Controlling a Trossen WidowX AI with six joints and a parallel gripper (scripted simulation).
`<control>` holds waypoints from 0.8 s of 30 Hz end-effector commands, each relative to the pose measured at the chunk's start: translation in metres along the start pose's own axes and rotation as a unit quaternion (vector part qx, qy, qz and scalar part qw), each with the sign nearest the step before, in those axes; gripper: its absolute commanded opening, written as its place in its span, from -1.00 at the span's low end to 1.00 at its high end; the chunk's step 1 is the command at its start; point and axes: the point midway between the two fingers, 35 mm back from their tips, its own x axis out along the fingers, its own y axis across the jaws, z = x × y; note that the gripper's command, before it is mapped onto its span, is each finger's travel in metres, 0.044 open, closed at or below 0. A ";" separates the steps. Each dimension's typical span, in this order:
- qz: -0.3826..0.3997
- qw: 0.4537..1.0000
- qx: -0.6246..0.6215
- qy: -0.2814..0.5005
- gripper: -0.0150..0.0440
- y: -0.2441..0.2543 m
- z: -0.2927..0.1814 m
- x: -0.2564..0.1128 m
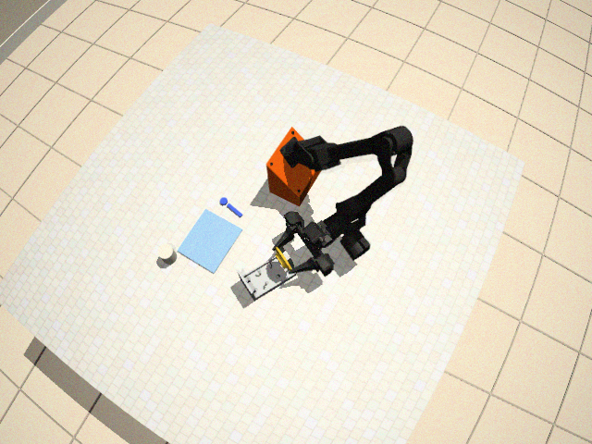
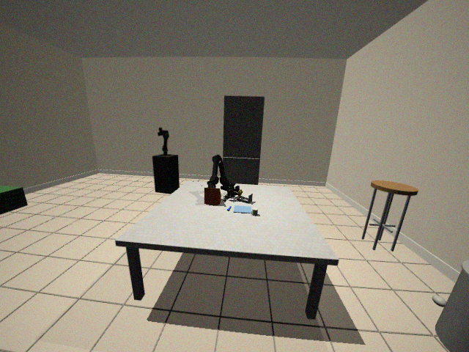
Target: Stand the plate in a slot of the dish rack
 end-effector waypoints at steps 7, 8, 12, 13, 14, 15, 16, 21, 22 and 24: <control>-0.001 1.000 0.000 -0.001 -0.49 -0.001 0.001 0.012; -0.001 1.000 0.000 -0.001 -0.49 -0.001 0.001 0.013; 0.000 1.000 0.002 -0.001 -0.49 0.000 0.002 0.019; 0.000 1.000 0.002 -0.001 -0.49 0.000 0.001 0.019; 0.000 1.000 0.002 -0.001 -0.49 0.000 -0.002 0.019; 0.000 1.000 0.002 -0.001 -0.49 -0.001 -0.008 0.019; 0.000 1.000 0.003 -0.001 -0.49 -0.001 -0.013 0.020; 0.000 1.000 0.002 0.000 -0.49 -0.001 -0.017 0.020; -0.001 1.000 -0.002 0.002 -0.49 -0.002 -0.015 0.020; -0.002 1.000 -0.003 0.003 -0.49 -0.003 -0.014 0.019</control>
